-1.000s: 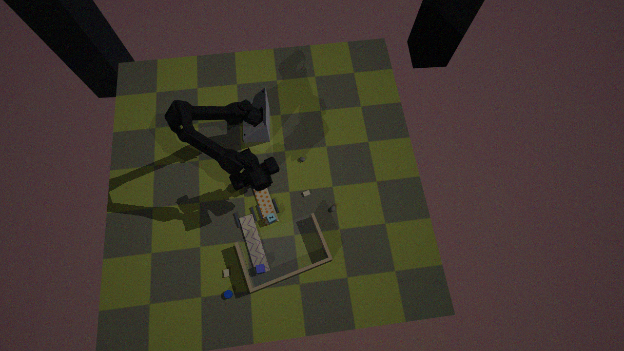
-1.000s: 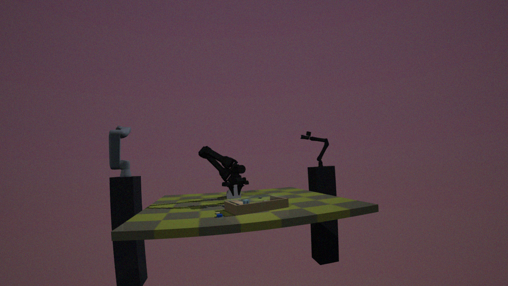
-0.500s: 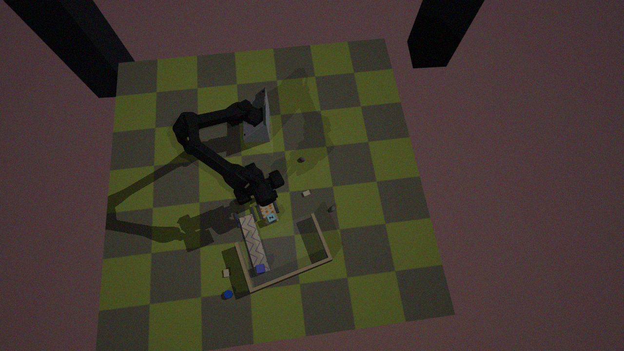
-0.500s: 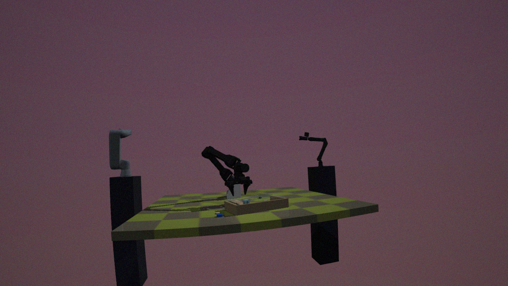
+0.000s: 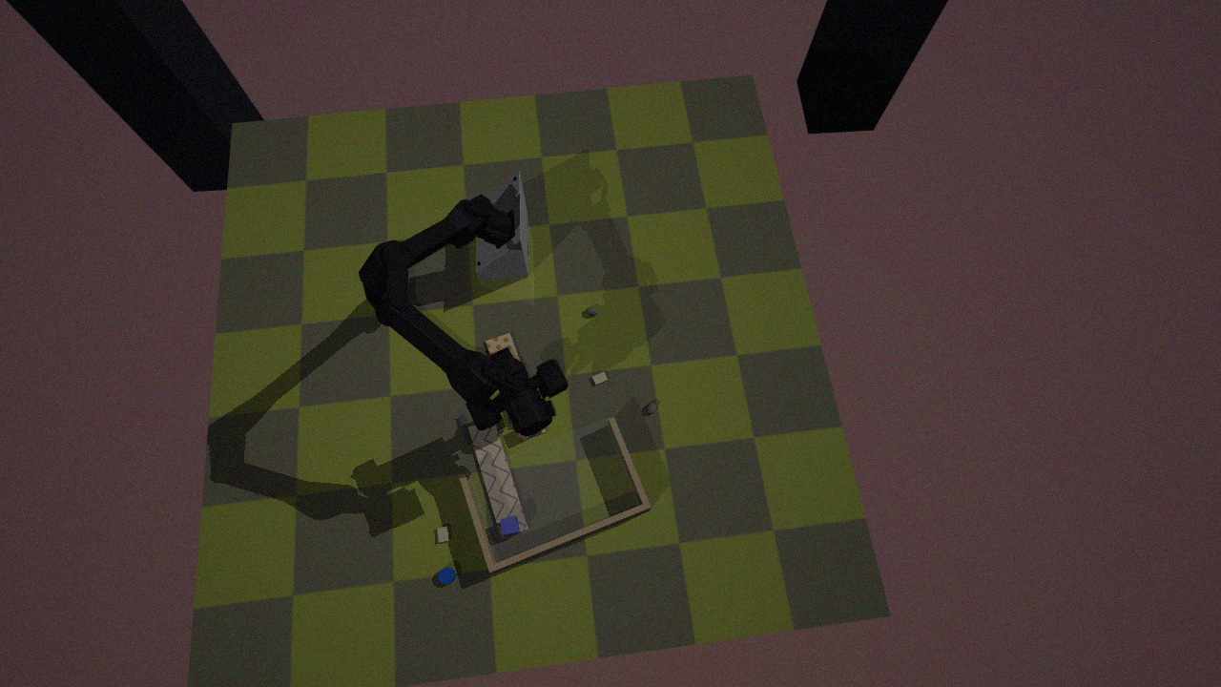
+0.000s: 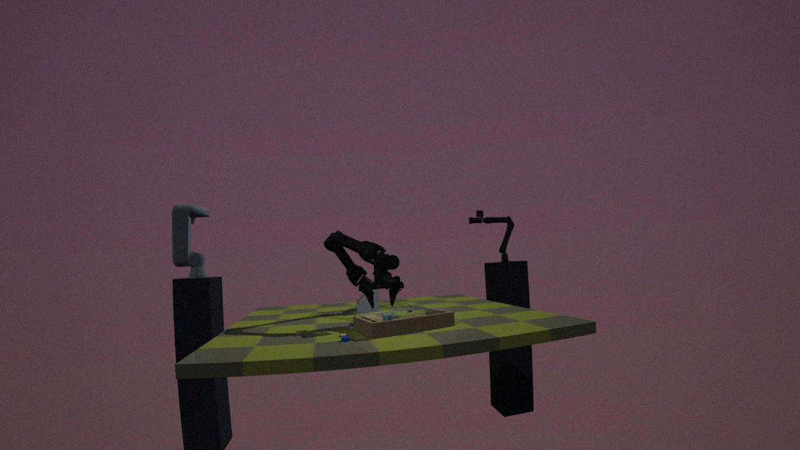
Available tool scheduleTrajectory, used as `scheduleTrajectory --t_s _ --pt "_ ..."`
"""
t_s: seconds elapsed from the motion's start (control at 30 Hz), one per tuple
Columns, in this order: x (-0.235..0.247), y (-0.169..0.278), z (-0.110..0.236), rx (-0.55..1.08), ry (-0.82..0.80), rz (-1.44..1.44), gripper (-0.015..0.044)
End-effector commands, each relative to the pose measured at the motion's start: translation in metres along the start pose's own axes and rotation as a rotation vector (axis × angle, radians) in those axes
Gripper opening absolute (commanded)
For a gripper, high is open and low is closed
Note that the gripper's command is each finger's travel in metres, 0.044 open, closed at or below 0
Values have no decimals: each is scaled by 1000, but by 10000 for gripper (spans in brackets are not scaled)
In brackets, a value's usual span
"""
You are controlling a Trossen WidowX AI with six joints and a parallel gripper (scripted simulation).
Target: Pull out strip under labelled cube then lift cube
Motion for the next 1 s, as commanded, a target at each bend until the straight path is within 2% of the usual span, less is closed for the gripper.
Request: scheduleTrajectory --t_s 0.0,0.2,0.43,0.97 --pt "1 -15 2 0 -4 2 440" --pt "1 -36 4 -1 -4 1 440" --pt "1 -37 -5 -1 -5 1 256" --pt "1 -37 -31 -1 -4 1 250"
Point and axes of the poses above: the point midway between the two fingers, 35 mm back from their tips, its own z axis back along the fingers, its own x axis across the jaws, y = z × x, the point moved 5 cm from there along z, back along the fingers, and after that the axes turned 4 degrees about -z, right-handed, at the moved point
